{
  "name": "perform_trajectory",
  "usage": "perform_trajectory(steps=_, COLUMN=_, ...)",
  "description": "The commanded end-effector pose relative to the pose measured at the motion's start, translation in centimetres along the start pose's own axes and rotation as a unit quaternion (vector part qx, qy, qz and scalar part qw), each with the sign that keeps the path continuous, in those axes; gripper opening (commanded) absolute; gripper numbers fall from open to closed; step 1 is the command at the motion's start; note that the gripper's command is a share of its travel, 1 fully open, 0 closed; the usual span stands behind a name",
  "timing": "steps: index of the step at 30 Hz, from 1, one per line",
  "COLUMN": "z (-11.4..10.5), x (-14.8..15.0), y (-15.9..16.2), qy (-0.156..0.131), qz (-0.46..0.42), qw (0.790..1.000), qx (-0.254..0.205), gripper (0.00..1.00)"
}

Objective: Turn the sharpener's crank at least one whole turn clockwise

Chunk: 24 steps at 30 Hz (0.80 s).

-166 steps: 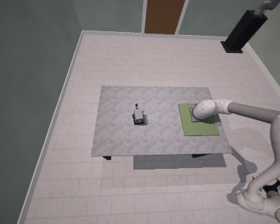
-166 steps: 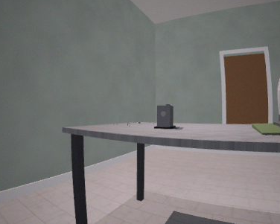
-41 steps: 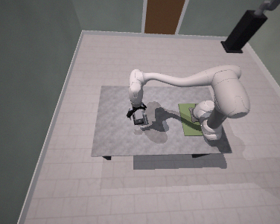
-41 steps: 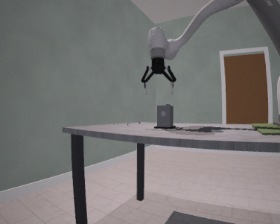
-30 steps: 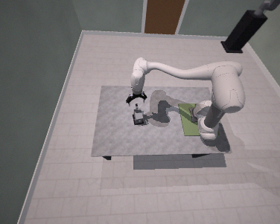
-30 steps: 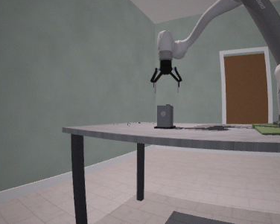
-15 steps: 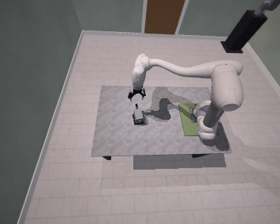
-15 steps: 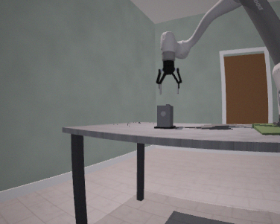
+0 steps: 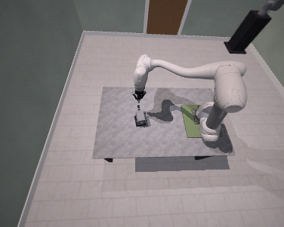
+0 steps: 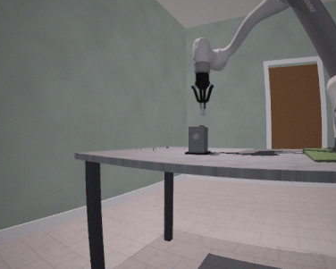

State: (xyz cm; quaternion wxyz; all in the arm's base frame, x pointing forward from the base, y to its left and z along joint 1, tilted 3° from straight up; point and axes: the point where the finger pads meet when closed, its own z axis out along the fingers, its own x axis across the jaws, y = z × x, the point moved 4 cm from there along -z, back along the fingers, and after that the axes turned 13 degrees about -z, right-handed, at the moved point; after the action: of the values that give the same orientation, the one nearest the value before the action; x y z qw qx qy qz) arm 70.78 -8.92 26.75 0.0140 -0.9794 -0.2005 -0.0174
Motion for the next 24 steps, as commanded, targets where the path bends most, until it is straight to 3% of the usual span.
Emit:
perform_trajectory(steps=1, z=-0.01, x=0.00, y=0.00, qy=0.000, qz=0.000, qw=1.000, qx=0.000, gripper=0.00)
perform_trajectory(steps=23, z=-0.01, x=0.00, y=0.00, qy=0.000, qz=0.000, qw=1.000, qx=0.000, gripper=0.00)
perform_trajectory(steps=24, z=-0.01, x=0.00, y=0.00, qy=0.000, qz=0.000, qw=1.000, qx=0.000, gripper=0.32)
